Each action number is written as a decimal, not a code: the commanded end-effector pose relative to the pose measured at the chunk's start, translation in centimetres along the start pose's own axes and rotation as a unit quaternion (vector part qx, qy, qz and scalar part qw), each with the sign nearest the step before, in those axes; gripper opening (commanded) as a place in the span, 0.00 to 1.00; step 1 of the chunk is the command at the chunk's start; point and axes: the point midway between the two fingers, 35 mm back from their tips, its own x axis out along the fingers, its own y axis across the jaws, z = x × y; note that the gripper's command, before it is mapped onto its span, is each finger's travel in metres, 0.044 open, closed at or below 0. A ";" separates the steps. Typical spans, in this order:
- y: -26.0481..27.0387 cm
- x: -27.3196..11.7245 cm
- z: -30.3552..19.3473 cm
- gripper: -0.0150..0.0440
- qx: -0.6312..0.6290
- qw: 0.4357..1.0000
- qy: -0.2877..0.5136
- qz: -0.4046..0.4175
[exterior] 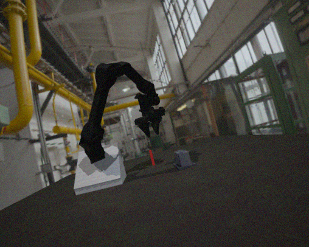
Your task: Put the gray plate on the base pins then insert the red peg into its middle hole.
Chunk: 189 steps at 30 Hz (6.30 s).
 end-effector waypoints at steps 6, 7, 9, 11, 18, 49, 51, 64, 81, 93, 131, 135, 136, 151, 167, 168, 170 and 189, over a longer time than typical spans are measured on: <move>0.2 1.0 -4.5 1.00 0.250 0.968 0.002 -0.014; 0.2 1.0 -4.5 1.00 0.250 0.968 0.002 -0.014; 0.2 1.0 -4.5 1.00 0.250 0.968 0.002 -0.014; 0.2 1.0 -4.5 1.00 0.250 0.968 0.002 -0.014; 0.2 1.8 -4.5 1.00 0.250 0.968 0.002 -0.014; 0.2 7.9 -4.4 1.00 0.250 0.968 0.001 -0.014; 0.2 8.3 -4.4 1.00 0.250 0.968 0.001 -0.014; 0.0 10.4 -4.4 1.00 0.250 0.968 0.000 -0.015; 0.0 10.6 -4.5 0.38 0.250 0.968 0.000 -0.015; 0.0 10.5 -4.4 0.25 0.250 0.968 0.000 -0.015; 0.4 3.4 -2.7 0.25 0.241 0.970 0.006 -0.015; 0.3 3.3 -1.6 0.25 0.241 0.970 0.008 -0.013; 0.2 3.2 -1.4 0.25 0.241 0.970 0.008 -0.013; -0.8 3.0 2.5 0.25 0.240 0.971 0.011 -0.007; -2.7 2.9 6.8 0.25 0.243 0.970 0.009 -0.005; -2.9 2.9 7.1 0.25 0.243 0.970 0.009 -0.005; -3.1 2.9 7.6 0.25 0.243 0.970 0.009 -0.005; -6.3 2.9 12.3 0.25 0.247 0.969 0.004 -0.008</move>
